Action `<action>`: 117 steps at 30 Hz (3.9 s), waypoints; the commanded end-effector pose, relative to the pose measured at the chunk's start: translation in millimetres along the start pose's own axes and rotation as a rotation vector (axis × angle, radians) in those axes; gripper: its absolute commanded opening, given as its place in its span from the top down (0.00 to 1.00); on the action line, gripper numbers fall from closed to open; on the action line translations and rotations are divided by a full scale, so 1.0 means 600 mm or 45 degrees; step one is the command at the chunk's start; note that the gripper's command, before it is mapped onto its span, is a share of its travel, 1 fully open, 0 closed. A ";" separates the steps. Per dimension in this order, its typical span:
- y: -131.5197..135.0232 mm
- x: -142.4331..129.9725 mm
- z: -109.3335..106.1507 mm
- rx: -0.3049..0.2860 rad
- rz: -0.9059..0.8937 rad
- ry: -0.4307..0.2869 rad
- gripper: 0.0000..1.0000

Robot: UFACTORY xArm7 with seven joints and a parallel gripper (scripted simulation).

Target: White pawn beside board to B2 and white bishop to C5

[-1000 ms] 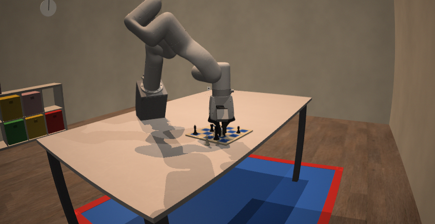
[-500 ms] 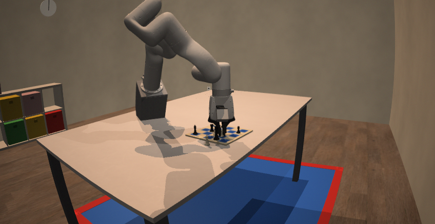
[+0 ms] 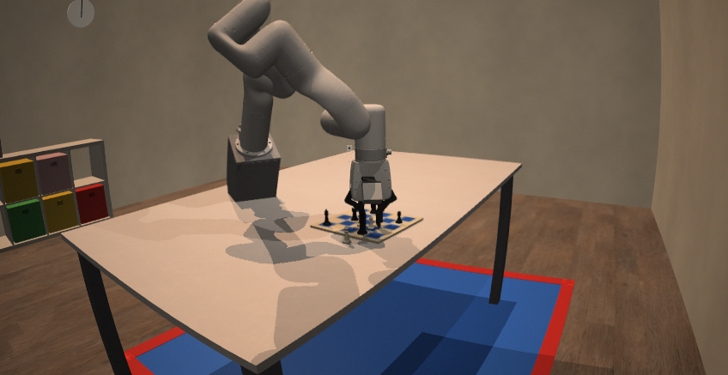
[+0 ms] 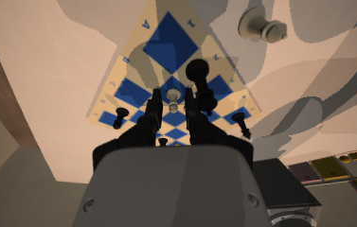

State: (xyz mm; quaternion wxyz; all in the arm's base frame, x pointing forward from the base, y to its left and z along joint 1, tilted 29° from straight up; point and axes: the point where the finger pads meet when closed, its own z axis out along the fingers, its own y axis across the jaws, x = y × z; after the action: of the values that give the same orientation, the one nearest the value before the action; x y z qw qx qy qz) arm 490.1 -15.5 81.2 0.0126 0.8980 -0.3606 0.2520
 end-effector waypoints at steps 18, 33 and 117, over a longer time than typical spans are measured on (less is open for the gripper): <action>-0.002 0.000 -0.038 0.003 -0.001 0.002 0.66; -0.001 0.000 -0.135 0.002 -0.001 0.002 0.66; 0.119 0.117 -0.148 0.002 -0.882 0.003 0.63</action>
State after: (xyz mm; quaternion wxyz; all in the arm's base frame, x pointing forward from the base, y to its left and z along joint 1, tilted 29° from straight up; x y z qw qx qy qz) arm 446.7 -95.4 178.6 0.0972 0.9670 -0.0344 0.2328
